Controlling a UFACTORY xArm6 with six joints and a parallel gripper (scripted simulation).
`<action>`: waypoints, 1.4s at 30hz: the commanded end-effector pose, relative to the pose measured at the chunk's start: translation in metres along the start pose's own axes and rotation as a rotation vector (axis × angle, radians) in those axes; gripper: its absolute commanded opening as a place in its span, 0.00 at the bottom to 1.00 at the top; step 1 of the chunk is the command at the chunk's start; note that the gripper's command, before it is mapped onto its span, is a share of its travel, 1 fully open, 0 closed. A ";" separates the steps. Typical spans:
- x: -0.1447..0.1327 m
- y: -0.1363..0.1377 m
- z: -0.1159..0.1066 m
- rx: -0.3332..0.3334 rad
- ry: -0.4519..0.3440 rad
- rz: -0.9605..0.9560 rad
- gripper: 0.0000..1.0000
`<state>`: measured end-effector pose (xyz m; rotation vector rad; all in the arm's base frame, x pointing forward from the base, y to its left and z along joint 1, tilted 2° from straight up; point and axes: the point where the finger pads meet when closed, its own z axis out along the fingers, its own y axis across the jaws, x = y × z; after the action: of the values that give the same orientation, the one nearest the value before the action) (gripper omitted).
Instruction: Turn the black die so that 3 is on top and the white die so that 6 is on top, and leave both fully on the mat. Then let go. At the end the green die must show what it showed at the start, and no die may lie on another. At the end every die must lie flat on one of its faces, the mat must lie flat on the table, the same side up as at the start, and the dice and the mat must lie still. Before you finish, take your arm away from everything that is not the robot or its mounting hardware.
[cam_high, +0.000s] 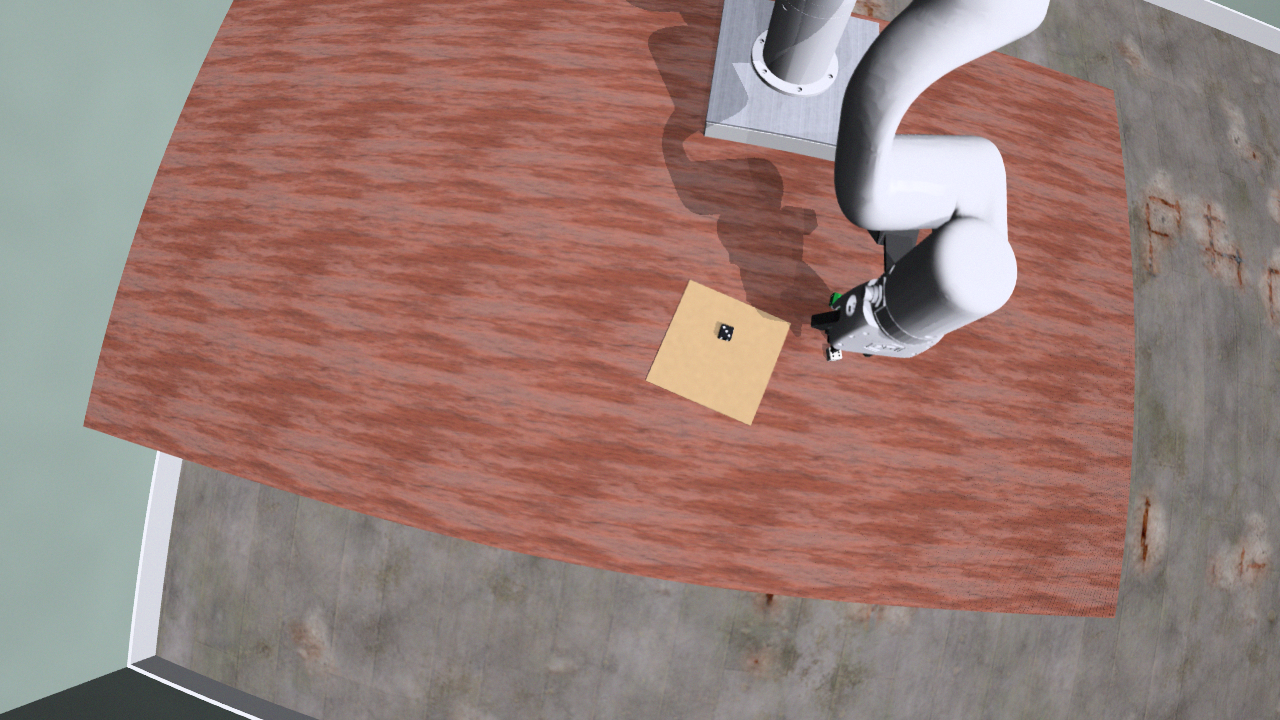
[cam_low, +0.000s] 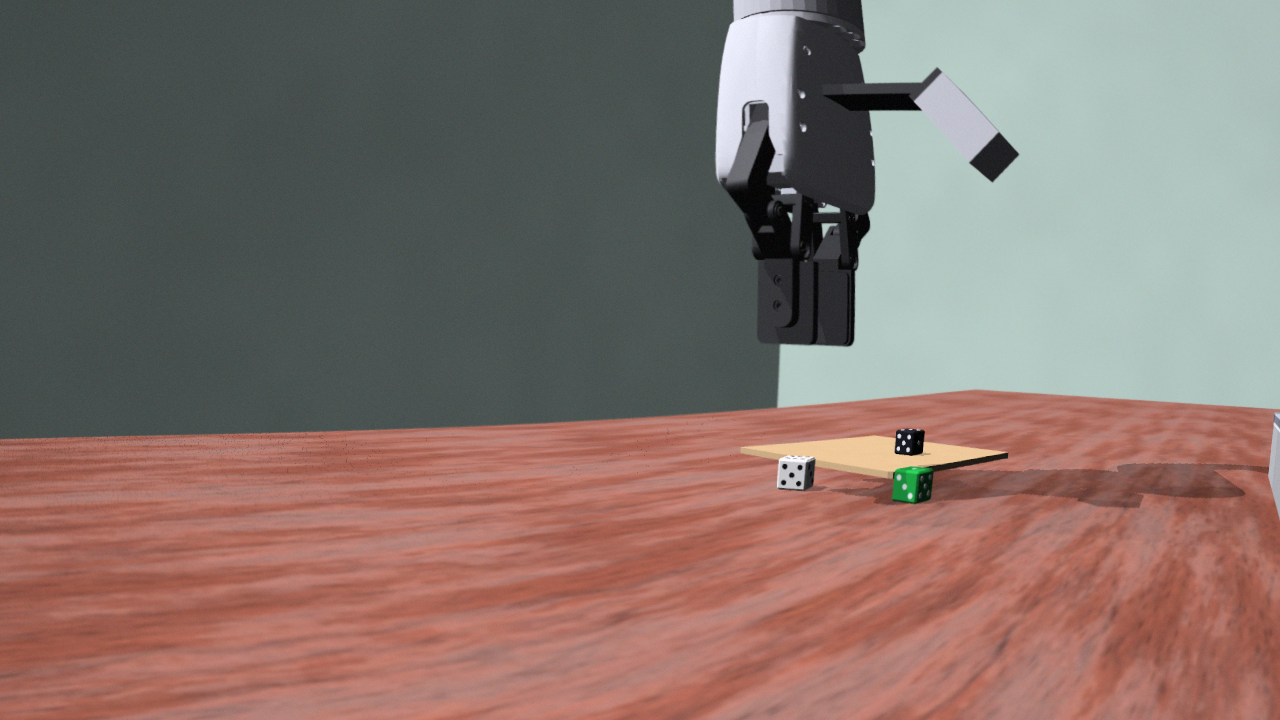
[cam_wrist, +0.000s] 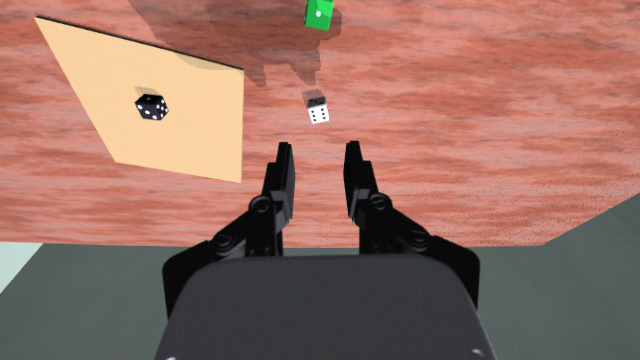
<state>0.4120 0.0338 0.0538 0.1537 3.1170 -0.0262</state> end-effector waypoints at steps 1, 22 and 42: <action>-0.001 0.000 -0.001 -0.001 -0.004 0.000 0.31; -0.001 0.000 -0.001 -0.001 -0.004 0.000 0.31; -0.001 0.000 0.003 -0.001 -0.004 -0.001 0.31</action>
<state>0.4120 0.0337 0.0504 0.1530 3.1174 -0.0253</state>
